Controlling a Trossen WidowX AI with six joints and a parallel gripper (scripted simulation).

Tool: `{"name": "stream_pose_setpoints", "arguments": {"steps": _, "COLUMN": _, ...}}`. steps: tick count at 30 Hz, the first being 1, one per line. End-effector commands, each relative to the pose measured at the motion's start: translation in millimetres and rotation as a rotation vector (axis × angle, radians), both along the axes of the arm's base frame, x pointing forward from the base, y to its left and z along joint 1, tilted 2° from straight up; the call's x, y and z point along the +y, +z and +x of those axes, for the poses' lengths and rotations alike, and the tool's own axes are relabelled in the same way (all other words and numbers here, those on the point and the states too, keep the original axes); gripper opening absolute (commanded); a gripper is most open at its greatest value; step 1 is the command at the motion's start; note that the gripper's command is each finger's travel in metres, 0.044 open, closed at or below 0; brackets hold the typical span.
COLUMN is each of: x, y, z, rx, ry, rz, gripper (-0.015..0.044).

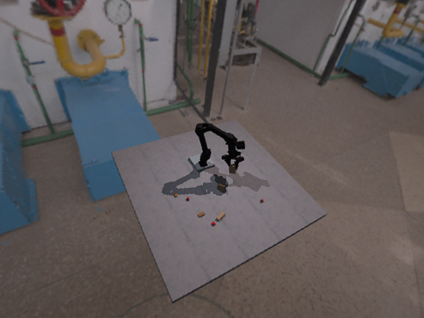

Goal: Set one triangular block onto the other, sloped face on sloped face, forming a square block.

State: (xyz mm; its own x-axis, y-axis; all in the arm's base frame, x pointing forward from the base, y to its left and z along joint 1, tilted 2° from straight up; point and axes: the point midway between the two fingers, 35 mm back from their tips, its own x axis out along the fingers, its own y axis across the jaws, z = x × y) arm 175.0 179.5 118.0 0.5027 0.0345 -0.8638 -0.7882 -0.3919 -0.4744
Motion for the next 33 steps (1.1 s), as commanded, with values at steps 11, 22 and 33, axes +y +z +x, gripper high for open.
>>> {"name": "stream_pose_setpoints", "arguments": {"steps": 11, "x": 0.9, "y": 1.7, "z": 3.0, "rx": 0.101, "ry": -0.409, "rz": 0.200, "gripper": 0.0000}}
{"name": "stream_pose_setpoints", "arguments": {"steps": 22, "x": 0.9, "y": 2.3, "z": 4.7, "rx": 0.172, "ry": -0.743, "rz": 0.333, "gripper": 0.0000}}
{"name": "stream_pose_setpoints", "arguments": {"steps": 33, "x": 0.9, "y": 3.2, "z": 6.5, "rx": 0.232, "ry": -1.088, "rz": 0.449, "gripper": 0.0000}}
